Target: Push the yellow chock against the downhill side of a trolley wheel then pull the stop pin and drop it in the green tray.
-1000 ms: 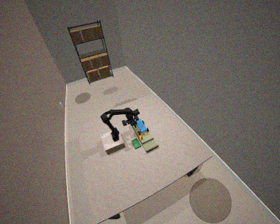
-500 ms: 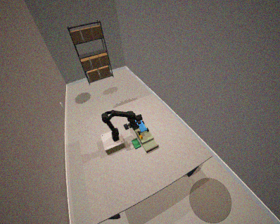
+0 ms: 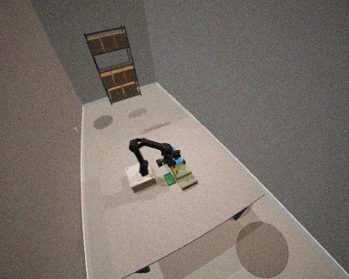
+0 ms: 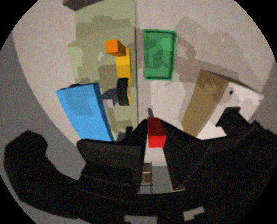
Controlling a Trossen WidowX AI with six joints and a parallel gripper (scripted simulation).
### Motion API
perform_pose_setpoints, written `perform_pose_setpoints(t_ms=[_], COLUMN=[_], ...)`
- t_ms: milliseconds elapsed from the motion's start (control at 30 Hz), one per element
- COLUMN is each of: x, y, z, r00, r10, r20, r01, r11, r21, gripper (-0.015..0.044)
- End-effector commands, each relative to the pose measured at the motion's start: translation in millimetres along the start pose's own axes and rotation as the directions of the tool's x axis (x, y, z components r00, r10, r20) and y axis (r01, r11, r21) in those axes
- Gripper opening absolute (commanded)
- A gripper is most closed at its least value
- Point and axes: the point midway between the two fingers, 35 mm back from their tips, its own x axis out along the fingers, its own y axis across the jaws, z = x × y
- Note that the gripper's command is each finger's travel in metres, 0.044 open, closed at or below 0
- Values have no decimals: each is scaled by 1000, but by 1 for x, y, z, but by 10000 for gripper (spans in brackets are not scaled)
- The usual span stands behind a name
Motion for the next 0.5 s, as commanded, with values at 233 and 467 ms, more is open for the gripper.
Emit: perform_pose_setpoints(t_ms=[233, 467], x=[-5, -9], y=[-2, -5], z=[43, 72], r00=[1000, 1000], r10=[-10, -10], r20=[4, 7], r01=[10, 10], r11=[1000, 1000], r21=[0, 0], gripper=[0, 0])
